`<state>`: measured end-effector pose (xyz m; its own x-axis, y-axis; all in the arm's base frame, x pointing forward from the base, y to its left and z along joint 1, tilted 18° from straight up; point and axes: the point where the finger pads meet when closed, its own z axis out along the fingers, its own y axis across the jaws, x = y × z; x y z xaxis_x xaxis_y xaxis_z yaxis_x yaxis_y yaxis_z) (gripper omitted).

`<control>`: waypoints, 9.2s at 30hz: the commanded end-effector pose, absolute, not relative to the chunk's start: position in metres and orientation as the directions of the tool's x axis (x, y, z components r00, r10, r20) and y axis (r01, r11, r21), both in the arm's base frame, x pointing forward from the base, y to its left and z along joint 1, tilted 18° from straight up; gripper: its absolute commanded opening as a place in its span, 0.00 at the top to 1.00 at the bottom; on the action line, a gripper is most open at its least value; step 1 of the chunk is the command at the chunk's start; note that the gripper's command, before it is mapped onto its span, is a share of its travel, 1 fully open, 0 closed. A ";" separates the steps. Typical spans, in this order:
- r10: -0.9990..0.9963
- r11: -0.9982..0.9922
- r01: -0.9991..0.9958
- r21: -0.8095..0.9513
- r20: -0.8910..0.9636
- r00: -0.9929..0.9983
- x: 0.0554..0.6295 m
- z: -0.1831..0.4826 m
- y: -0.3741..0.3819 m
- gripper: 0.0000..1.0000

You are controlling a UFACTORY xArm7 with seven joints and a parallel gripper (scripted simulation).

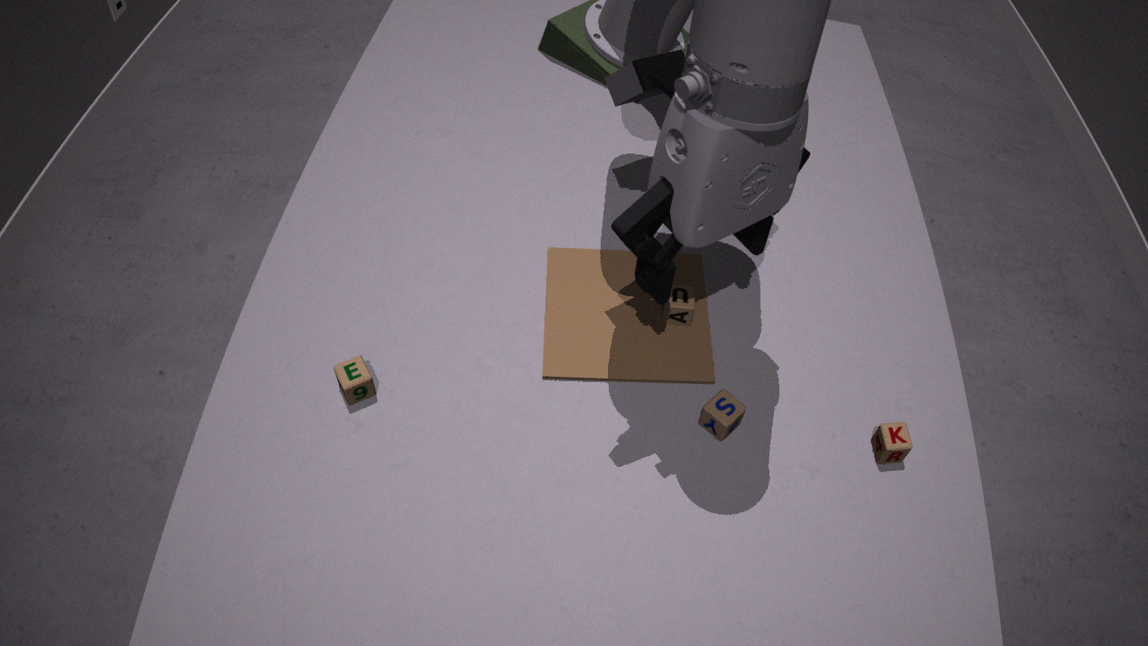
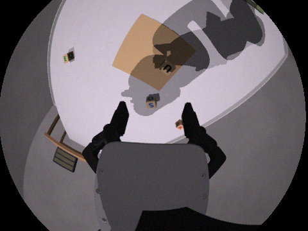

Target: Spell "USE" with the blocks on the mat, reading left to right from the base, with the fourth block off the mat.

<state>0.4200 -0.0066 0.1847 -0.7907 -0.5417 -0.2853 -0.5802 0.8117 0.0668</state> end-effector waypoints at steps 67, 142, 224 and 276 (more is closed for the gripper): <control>0.702 0.674 0.672 0.306 0.018 -0.712 0.487 0.187 0.024 0.58; 0.702 0.674 0.673 0.306 0.018 -0.712 0.496 0.143 0.035 0.58; 0.702 0.674 0.673 0.306 0.018 -0.712 0.499 0.139 0.036 0.58; 0.702 0.674 0.673 0.306 0.018 -0.712 0.505 0.111 0.043 0.58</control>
<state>0.5028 0.0431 0.1112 -0.7126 0.7013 0.0198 0.6730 0.6753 0.3018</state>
